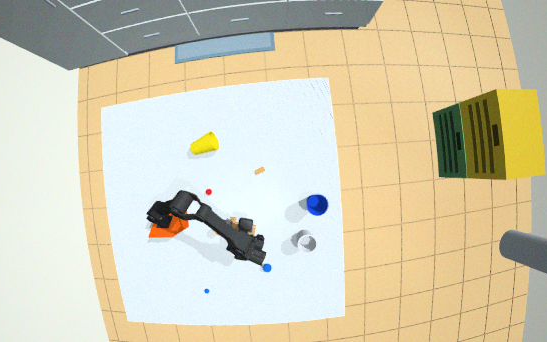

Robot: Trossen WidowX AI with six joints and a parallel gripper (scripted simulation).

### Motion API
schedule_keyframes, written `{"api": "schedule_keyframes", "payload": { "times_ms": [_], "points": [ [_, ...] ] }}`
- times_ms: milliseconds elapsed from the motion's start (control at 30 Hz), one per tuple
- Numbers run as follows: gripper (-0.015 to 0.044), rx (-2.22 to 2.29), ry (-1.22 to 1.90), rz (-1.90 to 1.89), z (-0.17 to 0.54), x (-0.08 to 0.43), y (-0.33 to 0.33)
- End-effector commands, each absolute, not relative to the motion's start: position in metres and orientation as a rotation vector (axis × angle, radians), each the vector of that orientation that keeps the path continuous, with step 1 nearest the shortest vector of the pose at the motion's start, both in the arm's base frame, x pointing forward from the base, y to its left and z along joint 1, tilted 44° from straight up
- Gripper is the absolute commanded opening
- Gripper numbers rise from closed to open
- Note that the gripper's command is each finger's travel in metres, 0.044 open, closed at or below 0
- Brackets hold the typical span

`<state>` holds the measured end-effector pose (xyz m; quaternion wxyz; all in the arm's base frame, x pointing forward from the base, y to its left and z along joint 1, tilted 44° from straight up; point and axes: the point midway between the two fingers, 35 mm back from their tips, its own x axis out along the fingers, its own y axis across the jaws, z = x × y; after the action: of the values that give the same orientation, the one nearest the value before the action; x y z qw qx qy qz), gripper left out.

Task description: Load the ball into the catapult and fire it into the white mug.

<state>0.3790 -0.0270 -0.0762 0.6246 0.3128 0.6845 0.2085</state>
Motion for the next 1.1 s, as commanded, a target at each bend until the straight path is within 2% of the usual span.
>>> {"api": "schedule_keyframes", "payload": {
  "times_ms": [0,667,1067],
  "points": [
    [0.0000,0.730,1.566,0.471,-0.079,0.379,-0.025],
    [0.0000,0.719,1.571,0.479,-0.094,0.378,-0.010],
    [0.0315,0.719,1.571,0.479,-0.094,0.378,-0.010]
  ]
}}
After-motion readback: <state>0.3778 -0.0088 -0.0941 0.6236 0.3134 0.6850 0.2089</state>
